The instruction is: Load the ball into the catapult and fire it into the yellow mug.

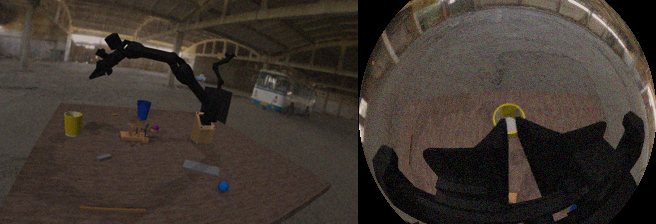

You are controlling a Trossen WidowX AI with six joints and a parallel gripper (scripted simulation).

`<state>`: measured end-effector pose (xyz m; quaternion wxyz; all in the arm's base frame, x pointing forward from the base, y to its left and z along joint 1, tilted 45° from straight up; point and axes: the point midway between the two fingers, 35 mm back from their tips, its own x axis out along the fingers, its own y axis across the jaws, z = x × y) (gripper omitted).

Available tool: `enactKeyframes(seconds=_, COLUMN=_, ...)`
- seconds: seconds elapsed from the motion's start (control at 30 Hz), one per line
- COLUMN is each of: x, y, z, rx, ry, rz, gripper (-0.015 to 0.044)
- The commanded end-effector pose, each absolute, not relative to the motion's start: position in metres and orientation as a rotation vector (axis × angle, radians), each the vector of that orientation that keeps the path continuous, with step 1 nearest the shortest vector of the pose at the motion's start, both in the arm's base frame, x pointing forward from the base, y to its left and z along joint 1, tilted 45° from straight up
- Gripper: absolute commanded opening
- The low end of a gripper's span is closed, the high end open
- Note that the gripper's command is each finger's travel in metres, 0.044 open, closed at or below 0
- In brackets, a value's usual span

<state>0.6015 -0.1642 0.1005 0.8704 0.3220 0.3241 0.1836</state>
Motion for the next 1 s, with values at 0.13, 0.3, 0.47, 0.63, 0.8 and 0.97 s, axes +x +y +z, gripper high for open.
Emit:
enactKeyframes(seconds=0.13, x=0.602, y=-0.164, z=0.100, rx=0.678, ry=0.679, rz=0.383, gripper=0.0000)
enactKeyframes(seconds=0.3, x=0.601, y=-0.161, z=0.100, rx=0.664, ry=0.684, rz=0.383, gripper=0.0000)
enactKeyframes(seconds=0.47, x=0.594, y=-0.142, z=0.098, rx=0.556, ry=0.725, rz=0.386, gripper=0.0000)
enactKeyframes(seconds=0.63, x=0.583, y=-0.122, z=0.096, rx=0.439, ry=0.770, rz=0.398, gripper=0.0000)
enactKeyframes(seconds=0.8, x=0.570, y=-0.103, z=0.093, rx=0.319, ry=0.817, rz=0.416, gripper=0.0000)
enactKeyframes(seconds=0.97, x=0.554, y=-0.085, z=0.091, rx=0.195, ry=0.866, rz=0.444, gripper=0.0000)
